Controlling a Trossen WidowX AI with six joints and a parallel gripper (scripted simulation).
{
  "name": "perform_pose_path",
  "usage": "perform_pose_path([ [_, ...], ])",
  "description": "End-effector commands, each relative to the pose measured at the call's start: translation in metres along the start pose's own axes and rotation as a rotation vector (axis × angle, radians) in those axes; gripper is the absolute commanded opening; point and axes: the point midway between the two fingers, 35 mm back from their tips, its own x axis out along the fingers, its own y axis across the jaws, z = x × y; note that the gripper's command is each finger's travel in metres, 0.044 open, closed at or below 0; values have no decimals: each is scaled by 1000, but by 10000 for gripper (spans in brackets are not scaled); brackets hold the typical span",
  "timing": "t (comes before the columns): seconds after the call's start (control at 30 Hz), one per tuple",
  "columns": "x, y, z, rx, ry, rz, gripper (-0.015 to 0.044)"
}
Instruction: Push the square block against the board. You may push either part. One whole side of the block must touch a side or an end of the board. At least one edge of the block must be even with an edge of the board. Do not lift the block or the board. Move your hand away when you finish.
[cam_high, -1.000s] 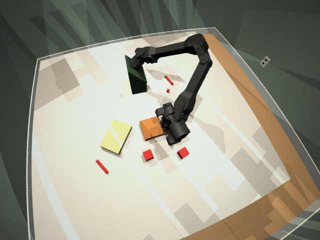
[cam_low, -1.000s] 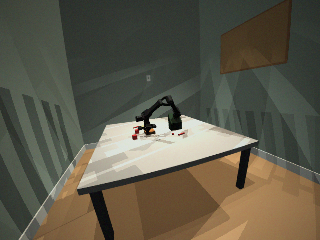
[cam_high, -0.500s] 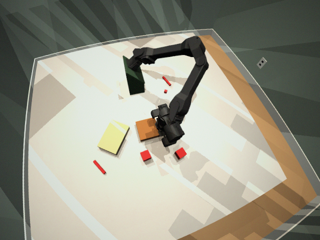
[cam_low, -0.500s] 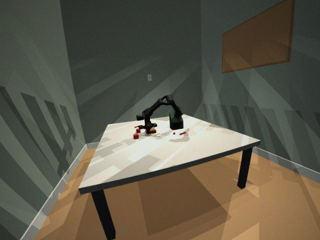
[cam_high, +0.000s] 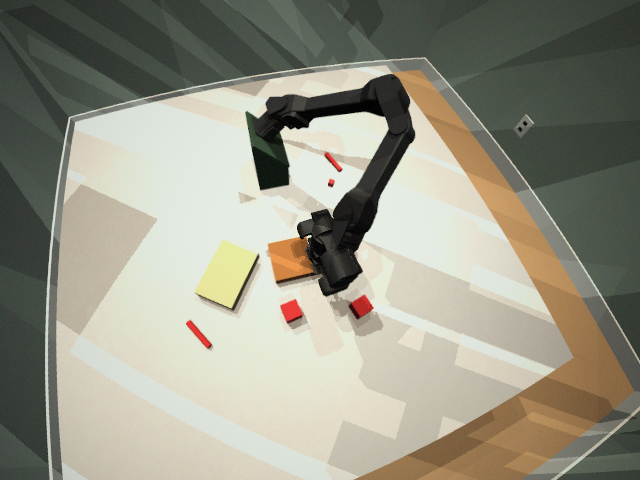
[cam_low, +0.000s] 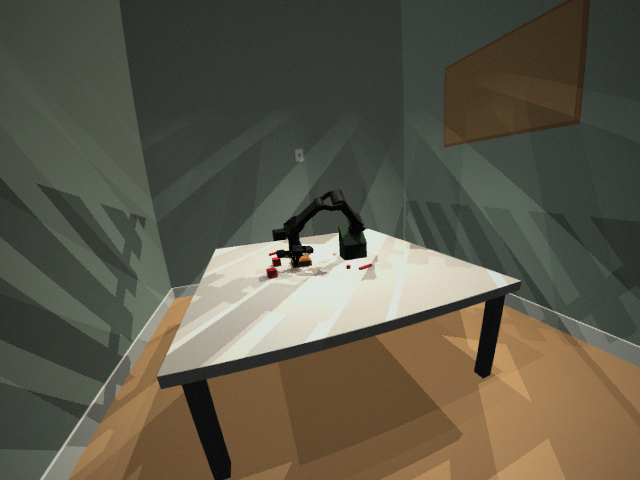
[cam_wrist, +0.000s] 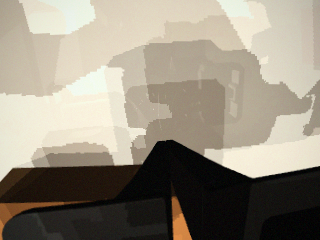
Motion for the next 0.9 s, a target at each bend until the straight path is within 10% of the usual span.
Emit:
perform_pose_path([
  [0.0,1,1,-6,2,5,5,0],
  [0.87,1,1,-27,2,7,5,0],
])
